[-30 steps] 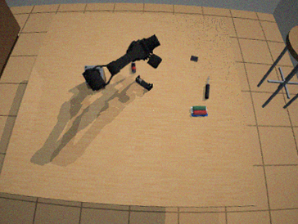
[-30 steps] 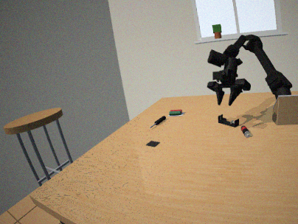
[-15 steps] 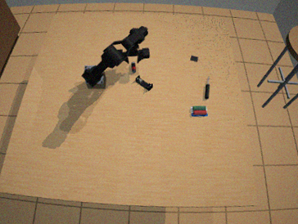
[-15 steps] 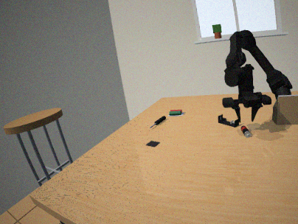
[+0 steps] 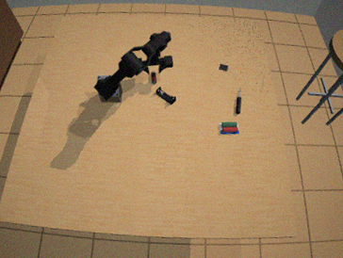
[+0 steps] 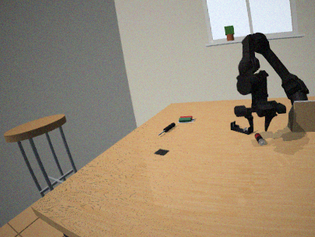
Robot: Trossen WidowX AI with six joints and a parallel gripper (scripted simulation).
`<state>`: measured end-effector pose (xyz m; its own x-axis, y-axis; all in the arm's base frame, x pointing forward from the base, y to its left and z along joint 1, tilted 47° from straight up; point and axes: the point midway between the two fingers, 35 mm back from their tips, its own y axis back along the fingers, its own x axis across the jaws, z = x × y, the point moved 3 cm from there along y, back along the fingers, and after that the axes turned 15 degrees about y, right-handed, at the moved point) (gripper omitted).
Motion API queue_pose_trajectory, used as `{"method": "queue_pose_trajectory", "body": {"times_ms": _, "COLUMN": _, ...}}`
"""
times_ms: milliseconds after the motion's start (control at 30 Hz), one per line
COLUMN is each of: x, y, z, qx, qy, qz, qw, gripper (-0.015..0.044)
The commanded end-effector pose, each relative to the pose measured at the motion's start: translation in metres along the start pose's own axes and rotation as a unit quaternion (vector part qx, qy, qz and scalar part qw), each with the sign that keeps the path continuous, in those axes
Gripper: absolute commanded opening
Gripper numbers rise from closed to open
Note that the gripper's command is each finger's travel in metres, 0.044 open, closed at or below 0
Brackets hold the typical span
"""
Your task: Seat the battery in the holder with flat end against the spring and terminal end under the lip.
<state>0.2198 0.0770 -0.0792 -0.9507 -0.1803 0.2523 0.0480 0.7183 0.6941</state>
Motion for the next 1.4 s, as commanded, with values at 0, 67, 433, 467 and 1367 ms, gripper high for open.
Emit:
{"method": "queue_pose_trajectory", "body": {"times_ms": 0, "x": 0.002, "y": -0.01, "z": 0.0, "qx": 0.005, "qy": 0.005, "qz": 0.003, "qw": 1.0, "gripper": 0.0242}}
{"method": "queue_pose_trajectory", "body": {"times_ms": 67, "x": 0.002, "y": -0.013, "z": 0.0, "qx": 0.005, "qy": 0.005, "qz": 0.003, "qw": 1.0, "gripper": 0.0242}}
{"method": "queue_pose_trajectory", "body": {"times_ms": 433, "x": 0.003, "y": -0.031, "z": -0.001, "qx": 0.006, "qy": 0.005, "qz": 0.003, "qw": 1.0, "gripper": 0.0242}}
{"method": "queue_pose_trajectory", "body": {"times_ms": 467, "x": 0.003, "y": -0.033, "z": -0.001, "qx": 0.006, "qy": 0.005, "qz": 0.003, "qw": 1.0, "gripper": 0.0242}}
{"method": "queue_pose_trajectory", "body": {"times_ms": 1367, "x": 0.002, "y": -0.006, "z": 0.0, "qx": 0.005, "qy": 0.005, "qz": 0.003, "qw": 1.0, "gripper": 0.008}}
